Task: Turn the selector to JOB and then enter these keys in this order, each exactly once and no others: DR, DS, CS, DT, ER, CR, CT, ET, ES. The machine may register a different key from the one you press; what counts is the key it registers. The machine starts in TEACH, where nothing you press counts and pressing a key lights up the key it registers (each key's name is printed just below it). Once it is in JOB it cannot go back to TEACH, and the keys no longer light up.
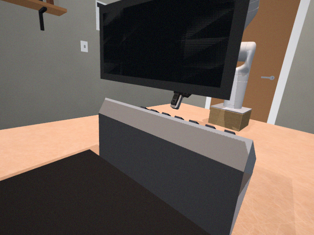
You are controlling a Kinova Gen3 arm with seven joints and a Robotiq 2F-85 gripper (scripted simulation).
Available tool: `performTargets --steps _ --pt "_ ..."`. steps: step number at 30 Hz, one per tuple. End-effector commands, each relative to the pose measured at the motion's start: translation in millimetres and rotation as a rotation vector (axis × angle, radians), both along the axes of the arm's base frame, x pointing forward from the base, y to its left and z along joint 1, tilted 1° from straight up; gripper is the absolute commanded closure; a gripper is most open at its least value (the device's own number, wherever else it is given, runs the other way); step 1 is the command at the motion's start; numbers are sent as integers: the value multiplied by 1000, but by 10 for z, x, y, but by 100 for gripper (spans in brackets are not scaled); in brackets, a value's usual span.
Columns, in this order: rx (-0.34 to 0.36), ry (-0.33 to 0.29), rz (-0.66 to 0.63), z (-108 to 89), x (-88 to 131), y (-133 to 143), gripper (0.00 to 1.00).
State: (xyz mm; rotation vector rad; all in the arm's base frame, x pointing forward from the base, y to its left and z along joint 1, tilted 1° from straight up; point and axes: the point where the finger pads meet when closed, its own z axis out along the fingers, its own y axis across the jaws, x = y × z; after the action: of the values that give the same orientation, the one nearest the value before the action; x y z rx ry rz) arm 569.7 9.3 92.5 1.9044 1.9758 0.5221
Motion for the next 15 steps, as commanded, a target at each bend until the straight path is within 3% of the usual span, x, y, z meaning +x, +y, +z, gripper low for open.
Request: performTargets --steps 1,15 --pt "2 -4 5 -52 -93 -104 90" --pt "2 -4 5 -112 -103 -144 90"
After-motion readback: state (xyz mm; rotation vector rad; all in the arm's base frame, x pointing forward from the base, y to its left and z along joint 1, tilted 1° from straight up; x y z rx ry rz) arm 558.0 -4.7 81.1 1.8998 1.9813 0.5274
